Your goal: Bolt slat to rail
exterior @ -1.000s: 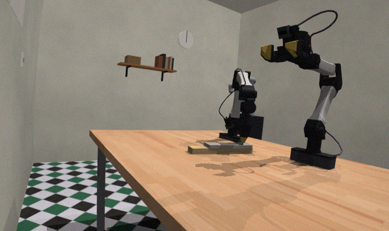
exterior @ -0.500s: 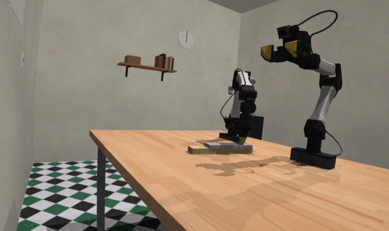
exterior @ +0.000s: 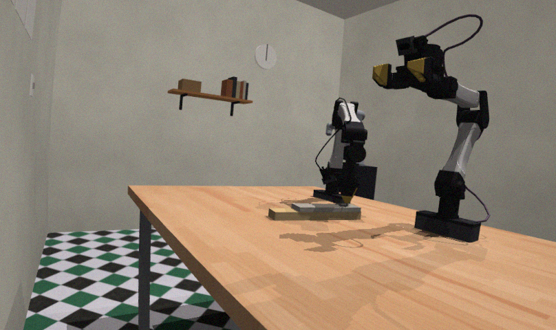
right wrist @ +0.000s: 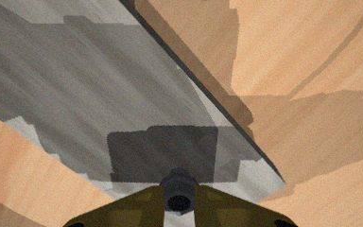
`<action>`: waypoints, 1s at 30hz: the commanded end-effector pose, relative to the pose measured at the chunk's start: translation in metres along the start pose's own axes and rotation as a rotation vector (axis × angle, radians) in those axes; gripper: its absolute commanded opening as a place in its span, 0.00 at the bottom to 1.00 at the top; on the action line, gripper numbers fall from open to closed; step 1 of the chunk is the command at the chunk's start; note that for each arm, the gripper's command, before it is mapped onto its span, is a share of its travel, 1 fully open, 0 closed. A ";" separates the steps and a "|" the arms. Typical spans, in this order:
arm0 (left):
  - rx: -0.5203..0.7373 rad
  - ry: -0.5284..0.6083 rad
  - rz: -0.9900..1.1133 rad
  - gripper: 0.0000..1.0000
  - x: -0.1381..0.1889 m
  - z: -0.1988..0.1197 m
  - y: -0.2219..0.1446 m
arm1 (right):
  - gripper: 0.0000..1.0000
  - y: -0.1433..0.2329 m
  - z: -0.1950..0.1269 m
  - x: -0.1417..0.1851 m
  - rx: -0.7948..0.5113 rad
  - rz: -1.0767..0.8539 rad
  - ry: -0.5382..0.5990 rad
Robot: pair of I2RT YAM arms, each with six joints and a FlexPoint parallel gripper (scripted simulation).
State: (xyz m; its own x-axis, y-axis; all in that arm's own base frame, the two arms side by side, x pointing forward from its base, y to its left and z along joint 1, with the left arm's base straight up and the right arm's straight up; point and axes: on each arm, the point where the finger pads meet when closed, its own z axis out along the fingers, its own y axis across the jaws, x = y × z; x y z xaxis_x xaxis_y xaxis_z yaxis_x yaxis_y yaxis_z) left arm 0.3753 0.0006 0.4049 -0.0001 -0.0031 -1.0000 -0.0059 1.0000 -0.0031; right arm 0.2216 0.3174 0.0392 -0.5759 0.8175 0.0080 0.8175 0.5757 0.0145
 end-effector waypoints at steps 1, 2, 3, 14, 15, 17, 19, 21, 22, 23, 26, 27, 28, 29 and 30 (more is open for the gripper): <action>0.006 -0.009 0.003 1.00 -0.001 -0.001 -0.001 | 0.14 0.002 0.009 0.001 0.004 0.003 -0.004; 0.006 -0.009 0.003 1.00 -0.001 -0.001 -0.001 | 0.14 0.002 0.009 0.001 0.004 0.003 -0.004; 0.006 -0.009 0.003 1.00 -0.001 -0.001 -0.001 | 0.14 0.002 0.009 0.001 0.004 0.003 -0.004; 0.002 -0.017 0.000 1.00 -0.006 -0.002 -0.001 | 0.36 0.003 -0.004 0.000 -0.016 0.005 0.003; 0.002 -0.017 0.000 1.00 -0.006 -0.002 -0.001 | 0.36 0.003 -0.004 0.000 -0.016 0.005 0.003; 0.002 -0.017 0.000 1.00 -0.006 -0.002 -0.001 | 0.36 0.003 -0.004 0.000 -0.016 0.005 0.003; 0.002 -0.017 0.000 1.00 -0.006 -0.002 -0.001 | 0.36 0.003 -0.004 0.000 -0.016 0.005 0.003; 0.009 0.011 -0.006 1.00 0.000 0.005 -0.003 | 0.36 0.003 -0.004 0.000 -0.016 0.005 0.003; 0.015 0.025 -0.011 1.00 0.002 0.008 -0.006 | 0.36 0.003 -0.004 0.000 -0.016 0.005 0.003; 0.022 0.040 -0.016 1.00 0.005 0.011 -0.009 | 0.36 0.003 -0.004 0.000 -0.016 0.005 0.003; 0.037 0.070 -0.026 1.00 0.010 0.017 -0.015 | 0.36 0.003 -0.004 0.000 -0.016 0.005 0.003; 0.037 0.070 -0.026 1.00 0.010 0.017 -0.015 | 0.36 0.003 -0.004 0.000 -0.016 0.005 0.003; 0.044 0.085 -0.030 1.00 0.013 0.020 -0.018 | 0.36 0.003 -0.004 0.000 -0.016 0.005 0.003; 0.051 0.100 -0.035 1.00 0.015 0.023 -0.021 | 0.36 0.003 -0.004 0.000 -0.016 0.005 0.003; 0.058 0.115 -0.039 1.00 0.018 0.026 -0.024 | 0.36 0.003 -0.004 0.000 -0.016 0.005 0.003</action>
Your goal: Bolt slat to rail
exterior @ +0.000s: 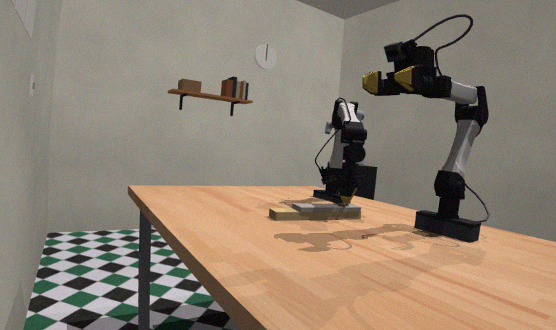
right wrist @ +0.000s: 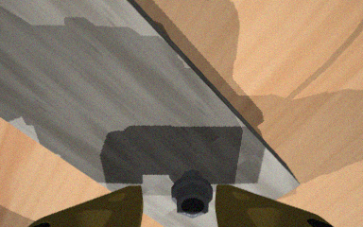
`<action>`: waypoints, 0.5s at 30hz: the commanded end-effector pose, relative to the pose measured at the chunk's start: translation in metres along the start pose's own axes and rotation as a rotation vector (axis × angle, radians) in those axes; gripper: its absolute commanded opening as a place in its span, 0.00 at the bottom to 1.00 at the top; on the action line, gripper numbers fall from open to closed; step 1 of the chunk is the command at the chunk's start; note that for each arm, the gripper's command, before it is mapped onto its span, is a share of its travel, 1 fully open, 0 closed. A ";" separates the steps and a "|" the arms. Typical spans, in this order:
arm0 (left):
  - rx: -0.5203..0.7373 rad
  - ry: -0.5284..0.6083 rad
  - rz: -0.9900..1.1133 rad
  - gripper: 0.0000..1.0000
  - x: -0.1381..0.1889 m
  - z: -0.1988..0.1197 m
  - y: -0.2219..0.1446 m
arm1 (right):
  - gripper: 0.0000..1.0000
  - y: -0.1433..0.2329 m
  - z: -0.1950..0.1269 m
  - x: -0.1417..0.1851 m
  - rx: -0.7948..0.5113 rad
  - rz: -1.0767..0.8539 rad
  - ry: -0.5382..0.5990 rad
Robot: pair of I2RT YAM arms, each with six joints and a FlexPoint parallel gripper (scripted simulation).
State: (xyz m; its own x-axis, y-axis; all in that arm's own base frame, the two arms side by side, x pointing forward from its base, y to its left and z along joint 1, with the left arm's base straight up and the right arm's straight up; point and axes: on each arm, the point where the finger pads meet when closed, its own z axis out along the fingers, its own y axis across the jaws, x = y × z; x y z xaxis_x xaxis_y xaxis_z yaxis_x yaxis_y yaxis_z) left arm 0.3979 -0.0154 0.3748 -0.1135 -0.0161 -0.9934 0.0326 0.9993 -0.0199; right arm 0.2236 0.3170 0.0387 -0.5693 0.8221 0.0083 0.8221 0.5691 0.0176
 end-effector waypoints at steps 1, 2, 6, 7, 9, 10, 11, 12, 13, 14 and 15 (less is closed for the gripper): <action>0.026 0.016 -0.027 1.00 -0.010 0.005 -0.011 | 0.36 0.002 -0.005 0.001 -0.013 -0.003 0.003; 0.033 0.031 -0.031 1.00 -0.008 0.008 -0.014 | 0.36 0.002 -0.005 0.001 -0.013 -0.003 0.003; 0.059 0.092 -0.046 1.00 0.003 0.020 -0.027 | 0.36 0.002 -0.005 0.001 -0.013 -0.003 0.003; 0.066 0.107 -0.050 1.00 0.005 0.023 -0.030 | 0.36 0.002 -0.005 0.001 -0.013 -0.003 0.003; 0.078 0.137 -0.056 1.00 0.011 0.028 -0.037 | 0.36 0.002 -0.005 0.001 -0.013 -0.003 0.003; 0.084 0.152 -0.059 1.00 0.013 0.031 -0.040 | 0.36 0.002 -0.005 0.001 -0.013 -0.003 0.003; 0.090 0.167 -0.062 1.00 0.016 0.033 -0.043 | 0.36 0.002 -0.005 0.001 -0.013 -0.003 0.003; 0.096 0.183 -0.065 1.00 0.019 0.036 -0.047 | 0.36 0.002 -0.005 0.001 -0.013 -0.003 0.003; 0.096 0.183 -0.065 1.00 0.019 0.036 -0.047 | 0.36 0.002 -0.005 0.001 -0.013 -0.003 0.003; 0.096 0.183 -0.065 1.00 0.019 0.036 -0.047 | 0.36 0.002 -0.005 0.001 -0.013 -0.003 0.003; 0.102 0.198 -0.068 1.00 0.022 0.038 -0.050 | 0.36 0.002 -0.005 0.001 -0.013 -0.003 0.003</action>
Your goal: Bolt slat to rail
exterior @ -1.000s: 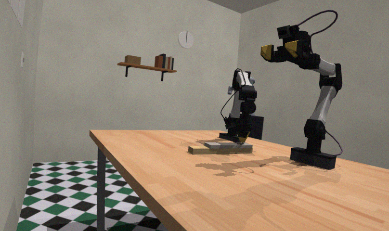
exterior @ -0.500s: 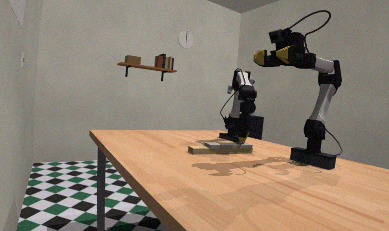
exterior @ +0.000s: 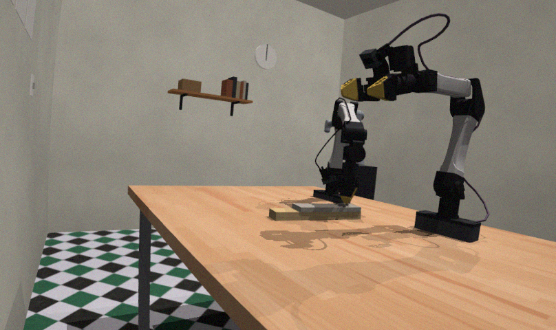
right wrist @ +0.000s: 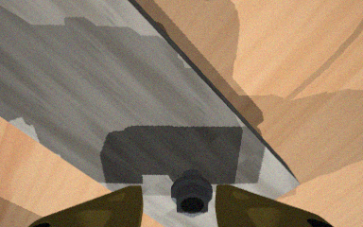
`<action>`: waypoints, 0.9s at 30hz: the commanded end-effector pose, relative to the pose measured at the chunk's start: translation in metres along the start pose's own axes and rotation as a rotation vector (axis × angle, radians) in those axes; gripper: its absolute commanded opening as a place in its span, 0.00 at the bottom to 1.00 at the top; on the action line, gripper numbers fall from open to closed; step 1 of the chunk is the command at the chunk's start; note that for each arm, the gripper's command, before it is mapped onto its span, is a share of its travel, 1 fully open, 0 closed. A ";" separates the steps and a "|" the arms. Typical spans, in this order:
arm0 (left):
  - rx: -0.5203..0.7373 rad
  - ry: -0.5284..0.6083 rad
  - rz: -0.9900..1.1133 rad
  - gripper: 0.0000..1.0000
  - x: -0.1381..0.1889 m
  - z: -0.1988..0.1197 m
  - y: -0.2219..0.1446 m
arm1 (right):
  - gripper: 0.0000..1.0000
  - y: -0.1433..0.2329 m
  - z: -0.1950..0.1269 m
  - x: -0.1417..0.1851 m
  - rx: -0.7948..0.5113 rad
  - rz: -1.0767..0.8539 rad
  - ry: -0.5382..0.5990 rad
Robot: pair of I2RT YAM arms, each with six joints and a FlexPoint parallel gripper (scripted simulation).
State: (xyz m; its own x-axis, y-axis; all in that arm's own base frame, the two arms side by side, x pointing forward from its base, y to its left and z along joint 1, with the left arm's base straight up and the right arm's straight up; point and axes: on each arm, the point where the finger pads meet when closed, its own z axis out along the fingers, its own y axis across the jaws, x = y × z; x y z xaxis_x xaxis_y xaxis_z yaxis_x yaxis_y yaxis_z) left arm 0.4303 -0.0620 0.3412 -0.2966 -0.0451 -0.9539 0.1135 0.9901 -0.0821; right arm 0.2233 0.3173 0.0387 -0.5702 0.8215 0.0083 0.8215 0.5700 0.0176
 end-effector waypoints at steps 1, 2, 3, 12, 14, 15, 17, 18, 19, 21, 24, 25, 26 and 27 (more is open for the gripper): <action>0.016 0.028 -0.026 1.00 -0.005 0.003 -0.009 | 0.36 0.002 -0.005 0.001 -0.013 -0.002 0.003; 0.022 0.043 -0.029 1.00 -0.003 0.006 -0.012 | 0.36 0.002 -0.005 0.001 -0.013 -0.002 0.003; 0.027 0.058 -0.032 1.00 0.000 0.009 -0.015 | 0.36 0.002 -0.005 0.001 -0.013 -0.002 0.003; 0.071 0.197 -0.051 1.00 0.026 0.034 -0.044 | 0.36 0.002 -0.005 0.001 -0.013 -0.002 0.003; 0.080 0.228 -0.054 1.00 0.032 0.039 -0.051 | 0.36 0.002 -0.005 0.001 -0.013 -0.002 0.003; 0.080 0.228 -0.054 1.00 0.032 0.039 -0.051 | 0.36 0.002 -0.005 0.001 -0.013 -0.002 0.003; 0.084 0.243 -0.056 1.00 0.035 0.041 -0.054 | 0.36 0.002 -0.005 0.001 -0.013 -0.002 0.003; 0.086 0.258 -0.057 1.00 0.039 0.043 -0.057 | 0.36 0.002 -0.005 0.001 -0.013 -0.002 0.003; 0.089 0.273 -0.058 1.00 0.042 0.045 -0.061 | 0.36 0.002 -0.005 0.001 -0.013 -0.002 0.003; 0.096 0.303 -0.060 1.00 0.048 0.049 -0.067 | 0.36 0.002 -0.005 0.001 -0.013 -0.002 0.003; 0.106 0.347 -0.062 1.00 0.058 0.055 -0.077 | 0.36 0.002 -0.005 0.001 -0.013 -0.002 0.003; 0.109 0.362 -0.063 1.00 0.061 0.057 -0.081 | 0.36 0.002 -0.005 0.001 -0.013 -0.002 0.003; 0.111 0.377 -0.063 1.00 0.065 0.058 -0.084 | 0.36 0.002 -0.005 0.001 -0.013 -0.002 0.003; 0.114 0.392 -0.064 1.00 0.068 0.060 -0.087 | 0.36 0.002 -0.005 0.001 -0.013 -0.002 0.003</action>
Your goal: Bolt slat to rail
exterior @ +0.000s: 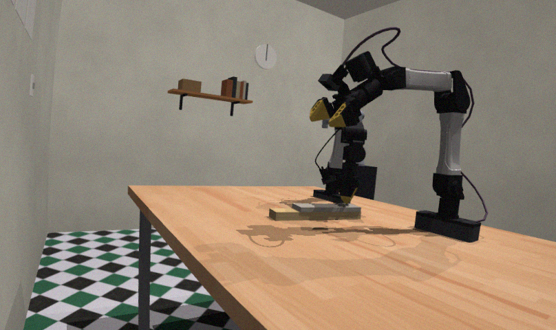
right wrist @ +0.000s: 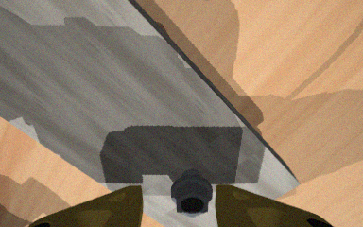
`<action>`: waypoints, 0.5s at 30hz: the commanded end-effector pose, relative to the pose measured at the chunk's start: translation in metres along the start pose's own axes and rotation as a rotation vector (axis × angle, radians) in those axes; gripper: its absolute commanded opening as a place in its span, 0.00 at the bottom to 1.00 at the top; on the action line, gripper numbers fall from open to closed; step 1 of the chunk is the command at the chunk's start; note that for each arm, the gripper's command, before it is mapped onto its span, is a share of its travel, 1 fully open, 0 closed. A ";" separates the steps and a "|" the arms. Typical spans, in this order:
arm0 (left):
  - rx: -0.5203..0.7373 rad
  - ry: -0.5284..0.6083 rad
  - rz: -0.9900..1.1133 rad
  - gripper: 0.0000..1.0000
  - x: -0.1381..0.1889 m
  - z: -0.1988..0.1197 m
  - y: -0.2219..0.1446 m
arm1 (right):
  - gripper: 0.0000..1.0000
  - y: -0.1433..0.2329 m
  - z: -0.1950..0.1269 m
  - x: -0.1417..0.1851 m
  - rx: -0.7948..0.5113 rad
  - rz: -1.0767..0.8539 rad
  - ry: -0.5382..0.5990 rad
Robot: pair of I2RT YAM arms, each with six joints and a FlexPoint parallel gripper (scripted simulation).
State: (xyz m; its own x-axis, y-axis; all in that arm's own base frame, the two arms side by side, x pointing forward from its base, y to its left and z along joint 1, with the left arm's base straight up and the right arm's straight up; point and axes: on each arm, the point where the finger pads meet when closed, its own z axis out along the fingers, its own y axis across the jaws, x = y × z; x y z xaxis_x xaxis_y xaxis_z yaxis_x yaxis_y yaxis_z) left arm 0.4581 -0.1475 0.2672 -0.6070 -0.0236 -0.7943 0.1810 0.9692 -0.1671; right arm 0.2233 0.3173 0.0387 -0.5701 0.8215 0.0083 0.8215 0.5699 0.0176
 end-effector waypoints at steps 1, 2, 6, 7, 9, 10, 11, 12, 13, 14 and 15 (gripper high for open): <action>0.017 0.057 -0.018 1.00 0.005 0.006 -0.014 | 0.36 0.002 -0.005 0.001 -0.013 -0.002 0.003; 0.019 0.072 -0.019 1.00 0.007 0.008 -0.017 | 0.36 0.002 -0.005 0.001 -0.013 -0.002 0.003; 0.023 0.102 -0.020 1.00 0.013 0.014 -0.023 | 0.36 0.002 -0.005 0.001 -0.013 -0.002 0.003; 0.024 0.116 -0.020 1.00 0.016 0.017 -0.026 | 0.36 0.002 -0.005 0.001 -0.013 -0.002 0.003; 0.025 0.145 -0.020 1.00 0.022 0.022 -0.032 | 0.36 0.002 -0.005 0.001 -0.013 -0.002 0.003; 0.026 0.160 -0.020 1.00 0.025 0.025 -0.035 | 0.36 0.002 -0.005 0.001 -0.013 -0.002 0.003; 0.028 0.174 -0.020 1.00 0.028 0.027 -0.038 | 0.36 0.002 -0.005 0.001 -0.013 -0.002 0.003; 0.029 0.189 -0.020 1.00 0.032 0.030 -0.040 | 0.36 0.002 -0.005 0.001 -0.013 -0.002 0.003; 0.030 0.204 -0.020 1.00 0.035 0.032 -0.043 | 0.36 0.002 -0.005 0.001 -0.013 -0.002 0.003; 0.031 0.218 -0.019 1.00 0.038 0.035 -0.046 | 0.36 0.002 -0.005 0.001 -0.013 -0.002 0.003; 0.031 0.233 -0.019 1.00 0.041 0.037 -0.049 | 0.36 0.002 -0.005 0.001 -0.013 -0.002 0.003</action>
State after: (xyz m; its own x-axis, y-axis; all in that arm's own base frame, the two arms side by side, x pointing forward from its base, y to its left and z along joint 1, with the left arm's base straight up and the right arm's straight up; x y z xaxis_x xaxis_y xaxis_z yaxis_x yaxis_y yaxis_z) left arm 0.4565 -0.1927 0.2234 -0.7416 0.0184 -0.6705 0.1921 0.9636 -0.1860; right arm 0.2233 0.3173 0.0387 -0.5701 0.8215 0.0083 0.8215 0.5699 0.0176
